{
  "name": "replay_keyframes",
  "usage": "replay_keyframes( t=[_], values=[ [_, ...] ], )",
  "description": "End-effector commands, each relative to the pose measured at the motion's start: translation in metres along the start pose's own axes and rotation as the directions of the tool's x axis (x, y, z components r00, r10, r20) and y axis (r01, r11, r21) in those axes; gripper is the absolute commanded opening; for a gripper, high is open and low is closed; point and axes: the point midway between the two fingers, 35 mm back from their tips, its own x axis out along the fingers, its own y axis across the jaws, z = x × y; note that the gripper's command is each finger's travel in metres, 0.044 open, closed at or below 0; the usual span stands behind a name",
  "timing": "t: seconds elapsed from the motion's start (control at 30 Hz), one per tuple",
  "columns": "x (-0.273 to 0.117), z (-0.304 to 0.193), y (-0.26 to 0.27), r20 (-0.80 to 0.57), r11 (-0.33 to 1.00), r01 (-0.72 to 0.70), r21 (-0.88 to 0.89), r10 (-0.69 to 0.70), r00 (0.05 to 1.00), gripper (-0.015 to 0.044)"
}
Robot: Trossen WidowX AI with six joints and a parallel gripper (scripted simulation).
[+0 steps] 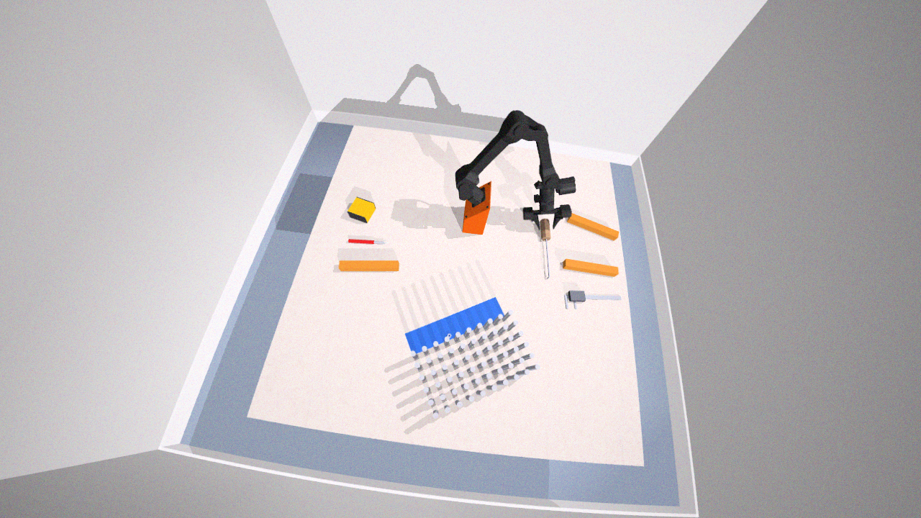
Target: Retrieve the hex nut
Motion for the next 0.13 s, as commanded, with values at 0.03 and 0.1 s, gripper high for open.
replay_keyframes(
  t=[0.03, 0.1],
  values=[
    [-0.0002, -0.0001, -0.0002, -0.001, 1.0, 0.0, 0.0, 0.0, 1.0, 0.0394],
    [-0.0002, -0.0001, -0.0002, -0.001, 1.0, 0.0, 0.0, 0.0, 1.0, 0.044]
  ],
)
